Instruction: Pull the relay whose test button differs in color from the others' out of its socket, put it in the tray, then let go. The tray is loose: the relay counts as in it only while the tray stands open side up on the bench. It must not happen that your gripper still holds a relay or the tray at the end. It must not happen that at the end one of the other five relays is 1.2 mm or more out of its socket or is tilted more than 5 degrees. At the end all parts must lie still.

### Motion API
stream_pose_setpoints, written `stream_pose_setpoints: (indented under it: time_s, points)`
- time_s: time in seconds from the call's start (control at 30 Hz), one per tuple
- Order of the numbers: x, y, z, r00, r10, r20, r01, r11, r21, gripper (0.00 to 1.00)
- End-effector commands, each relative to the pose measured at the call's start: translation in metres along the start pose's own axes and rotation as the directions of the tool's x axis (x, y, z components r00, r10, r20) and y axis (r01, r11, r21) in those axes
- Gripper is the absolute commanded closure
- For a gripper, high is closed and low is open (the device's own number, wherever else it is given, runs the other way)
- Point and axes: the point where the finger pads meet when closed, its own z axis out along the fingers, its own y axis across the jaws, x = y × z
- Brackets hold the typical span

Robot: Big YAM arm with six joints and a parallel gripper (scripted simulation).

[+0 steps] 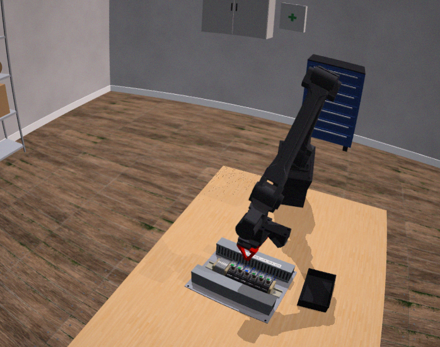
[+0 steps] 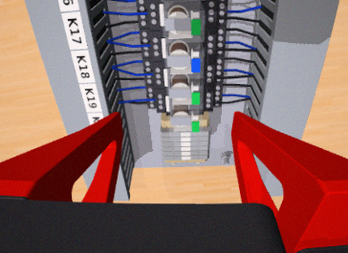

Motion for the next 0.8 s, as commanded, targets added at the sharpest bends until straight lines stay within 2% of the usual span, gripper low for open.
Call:
stream_pose_setpoints:
  time_s: [0.0,0.17,0.77]
  points:
    - [0.004,-0.011,-0.001,0.999,-0.042,0.007,0.042,0.999,0.023,0.41]
    - [0.013,-0.012,0.000,0.999,-0.041,0.006,0.041,0.999,0.021,0.41]
    - [0.001,-0.018,-0.010,0.998,-0.058,0.017,0.057,0.997,0.046,0.41]
